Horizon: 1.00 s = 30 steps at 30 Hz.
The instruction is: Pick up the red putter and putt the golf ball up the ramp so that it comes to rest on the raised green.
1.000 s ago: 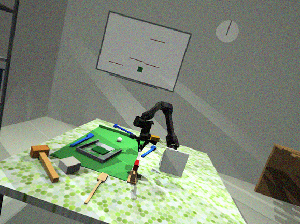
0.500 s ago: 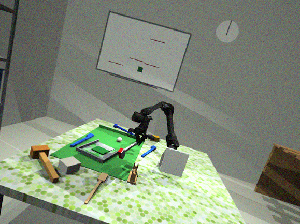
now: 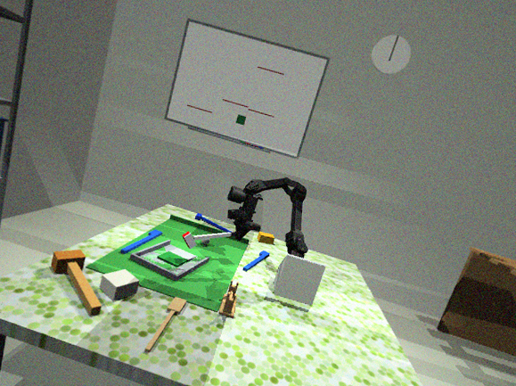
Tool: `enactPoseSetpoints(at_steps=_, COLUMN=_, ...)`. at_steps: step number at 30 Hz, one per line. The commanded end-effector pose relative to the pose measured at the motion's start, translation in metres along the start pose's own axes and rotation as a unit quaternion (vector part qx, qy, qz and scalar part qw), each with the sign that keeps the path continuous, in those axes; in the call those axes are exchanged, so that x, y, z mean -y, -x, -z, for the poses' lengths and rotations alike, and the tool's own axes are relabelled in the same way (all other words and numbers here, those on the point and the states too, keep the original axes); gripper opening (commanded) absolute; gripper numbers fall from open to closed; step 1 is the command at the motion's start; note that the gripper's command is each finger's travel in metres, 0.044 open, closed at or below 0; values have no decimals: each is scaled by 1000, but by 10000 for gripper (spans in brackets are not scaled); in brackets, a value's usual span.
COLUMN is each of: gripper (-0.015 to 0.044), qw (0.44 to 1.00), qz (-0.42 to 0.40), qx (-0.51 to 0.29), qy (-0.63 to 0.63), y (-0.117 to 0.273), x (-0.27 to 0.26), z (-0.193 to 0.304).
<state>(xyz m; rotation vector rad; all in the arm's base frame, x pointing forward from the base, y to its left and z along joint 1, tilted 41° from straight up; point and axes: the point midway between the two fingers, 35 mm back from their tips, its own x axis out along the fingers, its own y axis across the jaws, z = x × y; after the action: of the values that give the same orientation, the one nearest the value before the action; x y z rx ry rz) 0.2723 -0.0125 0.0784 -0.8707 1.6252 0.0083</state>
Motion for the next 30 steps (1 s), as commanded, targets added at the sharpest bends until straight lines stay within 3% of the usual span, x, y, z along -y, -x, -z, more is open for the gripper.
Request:
enactPoseSetpoints(at_steps=1, gripper=0, qw=997, qz=13, qx=1, qy=-73, y=9, x=21, z=18)
enactPoseSetpoints(at_steps=11, gripper=0, qw=963, qz=45, qx=-16, qy=-267, y=23, x=63, z=79)
enactPoseSetpoints(at_steps=21, gripper=0, qw=891, qz=84, qx=-33, qy=-445, y=38, x=87, z=147)
enactPoseSetpoints(at_steps=30, gripper=0, qw=885, qz=87, qx=-33, qy=-457, y=33, x=89, z=152)
